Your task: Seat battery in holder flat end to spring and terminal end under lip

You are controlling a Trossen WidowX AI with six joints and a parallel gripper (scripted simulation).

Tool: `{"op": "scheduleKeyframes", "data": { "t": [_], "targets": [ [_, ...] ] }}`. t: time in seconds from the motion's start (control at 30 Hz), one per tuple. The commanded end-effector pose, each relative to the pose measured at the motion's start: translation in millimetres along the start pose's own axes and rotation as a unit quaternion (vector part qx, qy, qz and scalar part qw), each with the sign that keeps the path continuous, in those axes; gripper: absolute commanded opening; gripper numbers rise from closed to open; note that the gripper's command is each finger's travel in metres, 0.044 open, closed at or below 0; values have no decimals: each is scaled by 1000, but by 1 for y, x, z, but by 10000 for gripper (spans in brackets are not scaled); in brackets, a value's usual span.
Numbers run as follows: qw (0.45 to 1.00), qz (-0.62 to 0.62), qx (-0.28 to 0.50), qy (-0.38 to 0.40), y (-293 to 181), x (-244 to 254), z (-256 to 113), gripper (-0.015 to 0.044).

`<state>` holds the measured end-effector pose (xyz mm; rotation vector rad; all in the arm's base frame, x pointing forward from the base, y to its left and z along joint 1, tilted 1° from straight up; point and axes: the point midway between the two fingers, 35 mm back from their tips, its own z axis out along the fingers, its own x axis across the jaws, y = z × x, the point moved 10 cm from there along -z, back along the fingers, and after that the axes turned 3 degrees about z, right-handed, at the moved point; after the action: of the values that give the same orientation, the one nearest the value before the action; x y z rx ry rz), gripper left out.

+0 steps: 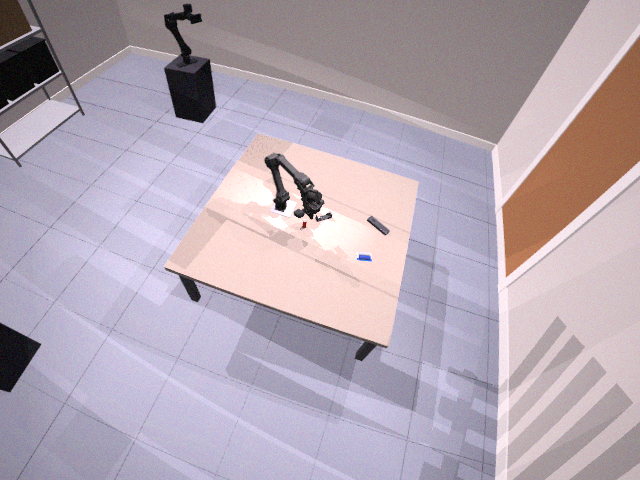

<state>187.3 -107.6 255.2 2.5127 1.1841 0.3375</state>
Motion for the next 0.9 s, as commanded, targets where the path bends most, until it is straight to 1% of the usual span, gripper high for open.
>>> {"op": "scheduleKeyframes", "data": {
  "t": [0.0,0.43,0.87],
  "targets": [
    [974,103,196,-55,-9,-35,-5,0],
    [974,103,196,-55,-10,-36,-4,0],
    [974,103,196,-56,-40,-41,67,0]
  ]
}}
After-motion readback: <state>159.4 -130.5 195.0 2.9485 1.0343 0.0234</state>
